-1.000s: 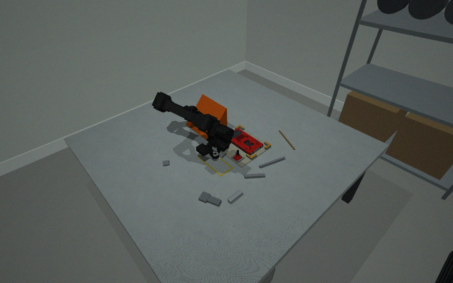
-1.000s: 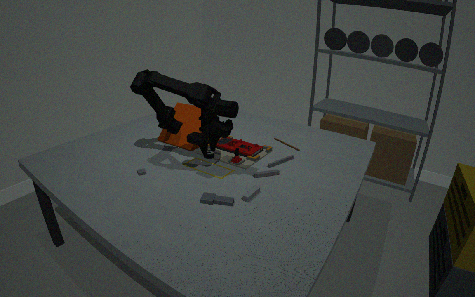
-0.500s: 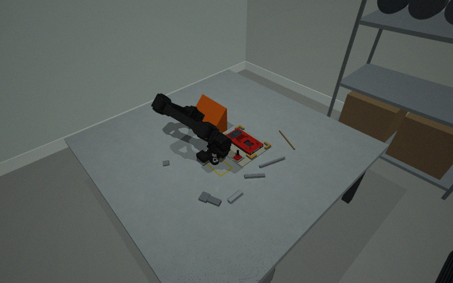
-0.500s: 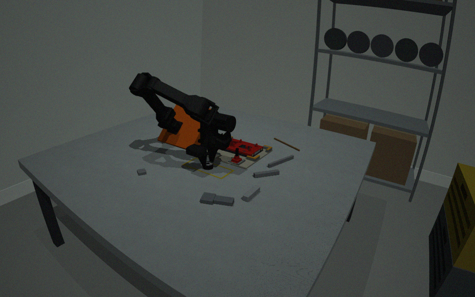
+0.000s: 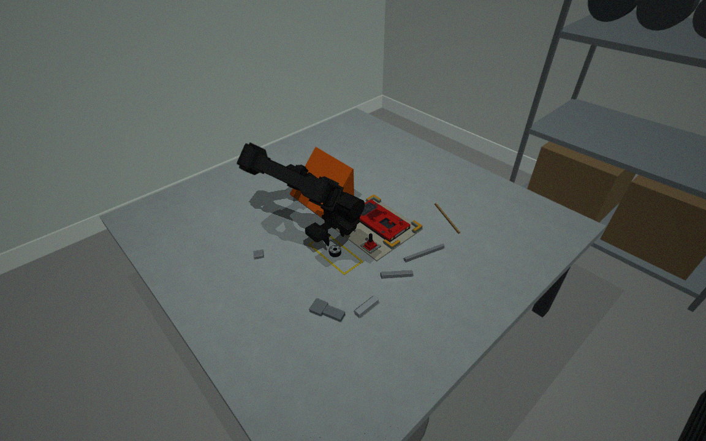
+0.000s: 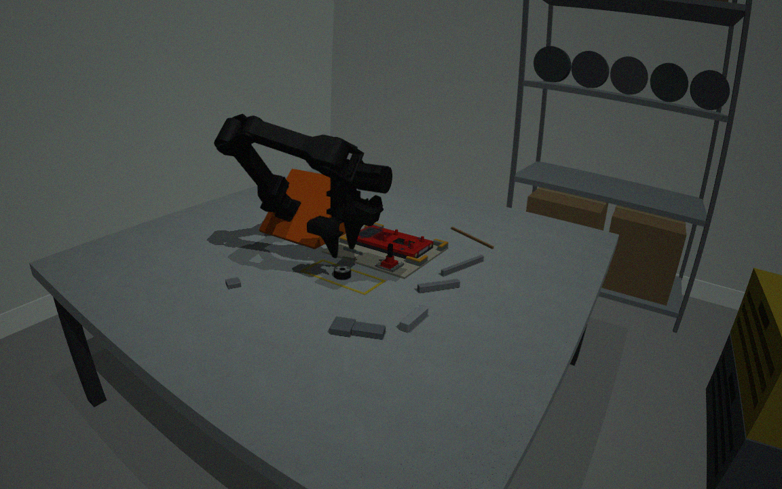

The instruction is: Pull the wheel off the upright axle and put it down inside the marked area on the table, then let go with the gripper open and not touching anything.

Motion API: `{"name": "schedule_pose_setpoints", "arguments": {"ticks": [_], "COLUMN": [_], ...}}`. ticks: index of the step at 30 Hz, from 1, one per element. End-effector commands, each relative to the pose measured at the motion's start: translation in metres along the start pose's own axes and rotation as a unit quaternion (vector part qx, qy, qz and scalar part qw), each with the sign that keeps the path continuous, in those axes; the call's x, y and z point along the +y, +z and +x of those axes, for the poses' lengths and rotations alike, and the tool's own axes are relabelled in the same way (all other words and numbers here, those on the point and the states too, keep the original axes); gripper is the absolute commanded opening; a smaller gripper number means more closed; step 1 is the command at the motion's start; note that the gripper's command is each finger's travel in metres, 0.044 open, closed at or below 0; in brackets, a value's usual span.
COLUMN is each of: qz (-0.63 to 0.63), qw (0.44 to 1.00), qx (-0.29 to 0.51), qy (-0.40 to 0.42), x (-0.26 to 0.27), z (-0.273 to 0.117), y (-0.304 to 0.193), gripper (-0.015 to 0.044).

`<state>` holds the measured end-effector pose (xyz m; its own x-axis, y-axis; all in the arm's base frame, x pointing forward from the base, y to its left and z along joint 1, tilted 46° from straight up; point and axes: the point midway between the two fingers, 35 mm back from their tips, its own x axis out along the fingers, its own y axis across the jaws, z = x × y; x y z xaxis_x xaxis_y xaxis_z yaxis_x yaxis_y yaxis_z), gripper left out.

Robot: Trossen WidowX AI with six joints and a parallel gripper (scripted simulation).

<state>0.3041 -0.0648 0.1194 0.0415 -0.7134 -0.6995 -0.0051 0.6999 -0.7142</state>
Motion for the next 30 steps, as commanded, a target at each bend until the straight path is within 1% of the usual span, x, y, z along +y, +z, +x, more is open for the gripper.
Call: {"name": "schedule_pose_setpoints", "arguments": {"ticks": [1, 2, 3, 6, 7, 9, 11, 30], "qz": [0.003, 0.0, 0.0, -0.001, 0.0, 0.001, 0.001, 0.001], "qw": [1.0, 1.0, 1.0, 1.0, 1.0, 1.0, 1.0, 1.0], "qx": [0.002, -0.003, -0.003, 0.0, 0.001, 0.003, 0.004, 0.004], "qy": [0.0, 0.001, 0.002, 0.007, 0.007, 0.004, 0.002, 0.002], "x": [-0.001, 0.002, 0.006, 0.024, 0.029, 0.036, 0.037, 0.037], "z": [-0.012, -0.007, -0.012, -0.035, -0.043, -0.054, -0.058, -0.058], "y": [-0.001, -0.001, -0.006, -0.038, -0.051, -0.073, -0.081, -0.081], "gripper": [0.03, 0.0326, 0.0352, 0.0431, 0.044, 0.044, 0.044, 0.044]}}
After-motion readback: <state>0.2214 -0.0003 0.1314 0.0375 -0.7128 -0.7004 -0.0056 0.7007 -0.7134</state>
